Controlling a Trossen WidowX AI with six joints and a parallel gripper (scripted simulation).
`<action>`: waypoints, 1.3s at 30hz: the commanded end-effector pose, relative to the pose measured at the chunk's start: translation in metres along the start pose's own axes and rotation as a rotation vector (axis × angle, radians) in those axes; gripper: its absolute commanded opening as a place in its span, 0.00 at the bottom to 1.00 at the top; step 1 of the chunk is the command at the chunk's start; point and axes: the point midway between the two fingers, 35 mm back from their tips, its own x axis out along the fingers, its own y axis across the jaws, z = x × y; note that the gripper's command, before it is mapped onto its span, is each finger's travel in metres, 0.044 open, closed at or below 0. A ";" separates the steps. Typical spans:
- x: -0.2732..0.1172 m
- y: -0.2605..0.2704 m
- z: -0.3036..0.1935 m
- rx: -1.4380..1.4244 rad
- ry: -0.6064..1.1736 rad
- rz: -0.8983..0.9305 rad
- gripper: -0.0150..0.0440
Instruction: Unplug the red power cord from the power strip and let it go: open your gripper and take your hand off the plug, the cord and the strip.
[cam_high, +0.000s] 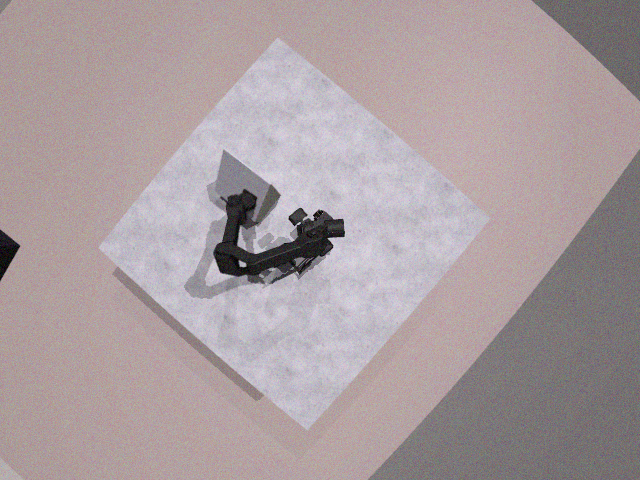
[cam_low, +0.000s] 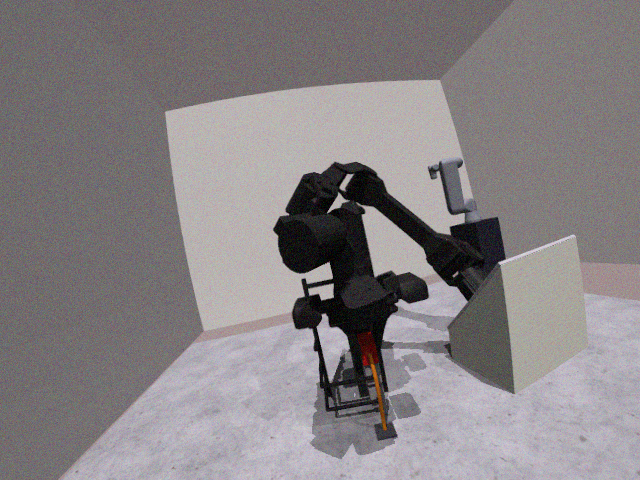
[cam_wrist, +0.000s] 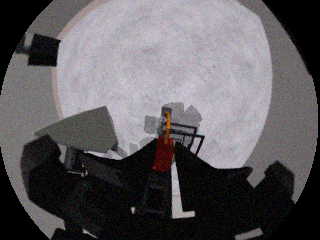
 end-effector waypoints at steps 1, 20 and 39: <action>-0.013 -0.001 0.031 0.017 -0.081 -0.012 0.25; -0.009 -0.001 0.033 0.016 -0.079 -0.012 0.92; -0.025 -0.001 0.086 0.017 -0.082 -0.012 1.00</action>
